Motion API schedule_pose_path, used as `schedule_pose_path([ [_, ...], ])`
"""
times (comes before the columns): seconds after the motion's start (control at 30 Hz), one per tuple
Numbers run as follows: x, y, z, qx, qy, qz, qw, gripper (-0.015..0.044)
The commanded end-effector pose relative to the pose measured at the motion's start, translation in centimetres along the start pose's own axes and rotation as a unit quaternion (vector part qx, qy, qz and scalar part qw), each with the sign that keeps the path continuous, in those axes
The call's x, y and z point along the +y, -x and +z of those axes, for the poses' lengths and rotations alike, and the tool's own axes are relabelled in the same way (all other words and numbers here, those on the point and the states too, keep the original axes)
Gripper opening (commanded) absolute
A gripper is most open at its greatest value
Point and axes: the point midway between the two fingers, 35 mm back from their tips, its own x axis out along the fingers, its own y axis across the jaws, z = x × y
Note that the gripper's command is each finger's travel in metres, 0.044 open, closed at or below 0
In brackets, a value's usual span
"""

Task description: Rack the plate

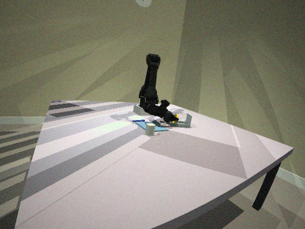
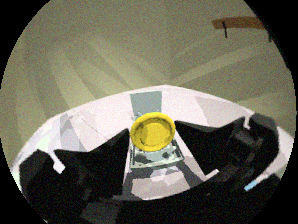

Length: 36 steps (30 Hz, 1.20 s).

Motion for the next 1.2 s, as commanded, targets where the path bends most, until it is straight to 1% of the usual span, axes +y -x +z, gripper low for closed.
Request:
schedule_pose_path([
  [0.0, 0.0, 0.0, 0.0, 0.000, 0.000, 0.000, 1.000, 0.0400],
  [0.17, 0.0, 0.0, 0.0, 0.000, 0.000, 0.000, 1.000, 0.0400],
  [0.23, -0.2, 0.2, 0.7, -0.001, -0.001, -0.001, 1.000, 0.0400],
  [0.53, -0.8, 2.6, 10.9, -0.010, -0.009, -0.007, 1.000, 0.0400],
  [0.6, -0.9, 2.8, 11.7, -0.011, -0.010, -0.007, 1.000, 0.0400],
  [0.7, -0.9, 2.8, 11.7, -0.009, -0.012, -0.007, 1.000, 0.0400],
  [0.93, -1.7, 3.0, 11.5, 0.068, -0.087, -0.016, 0.994, 0.0400],
  [1.17, -2.2, 3.7, 11.4, 0.153, -0.167, -0.037, 0.973, 0.0400],
])
